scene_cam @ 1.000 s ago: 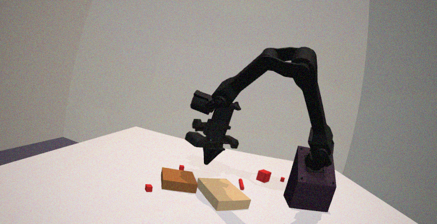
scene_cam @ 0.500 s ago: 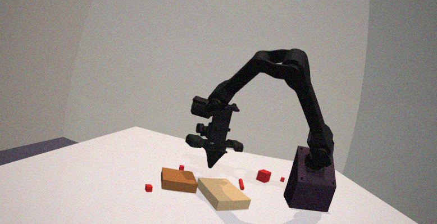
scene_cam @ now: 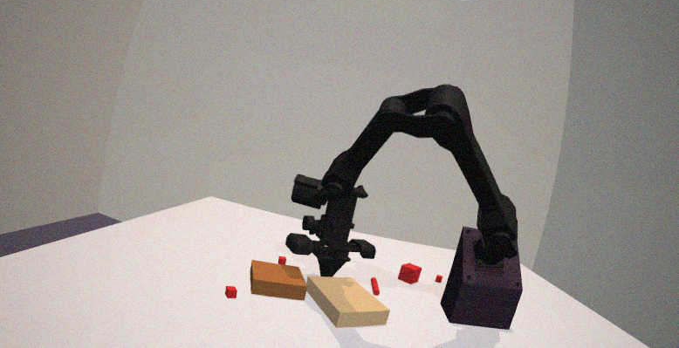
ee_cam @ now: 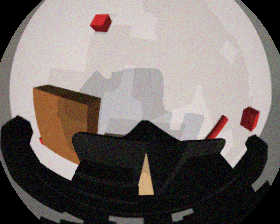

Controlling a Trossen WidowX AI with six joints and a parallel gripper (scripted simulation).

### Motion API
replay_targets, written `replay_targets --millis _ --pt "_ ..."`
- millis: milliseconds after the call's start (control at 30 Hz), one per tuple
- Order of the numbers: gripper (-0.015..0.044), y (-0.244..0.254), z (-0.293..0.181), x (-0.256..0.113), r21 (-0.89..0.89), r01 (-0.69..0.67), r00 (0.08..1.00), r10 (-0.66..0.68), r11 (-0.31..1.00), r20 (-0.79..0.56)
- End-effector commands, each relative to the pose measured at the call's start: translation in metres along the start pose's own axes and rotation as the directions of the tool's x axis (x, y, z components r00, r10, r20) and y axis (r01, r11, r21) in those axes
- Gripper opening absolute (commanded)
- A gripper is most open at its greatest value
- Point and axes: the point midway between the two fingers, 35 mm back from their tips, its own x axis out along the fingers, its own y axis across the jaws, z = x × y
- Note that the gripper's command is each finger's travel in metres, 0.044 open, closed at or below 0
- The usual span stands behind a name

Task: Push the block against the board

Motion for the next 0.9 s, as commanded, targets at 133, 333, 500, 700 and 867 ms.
replay_targets --millis 133,333,500,700,867 --pt "0.0000 0.002 -0.014 0.000 0.003 -0.005 1.000 0.005 1.000 -0.004" --pt "0.0000 0.002 -0.023 0.000 0.003 -0.005 1.000 0.005 1.000 -0.004" --pt "0.0000 0.002 -0.032 0.000 0.004 -0.005 1.000 0.005 1.000 -0.004" --pt "0.0000 0.001 -0.041 0.000 0.004 -0.005 1.000 0.005 1.000 -0.005" --pt "0.0000 0.001 -0.049 0.000 0.004 -0.005 1.000 0.005 1.000 -0.006"
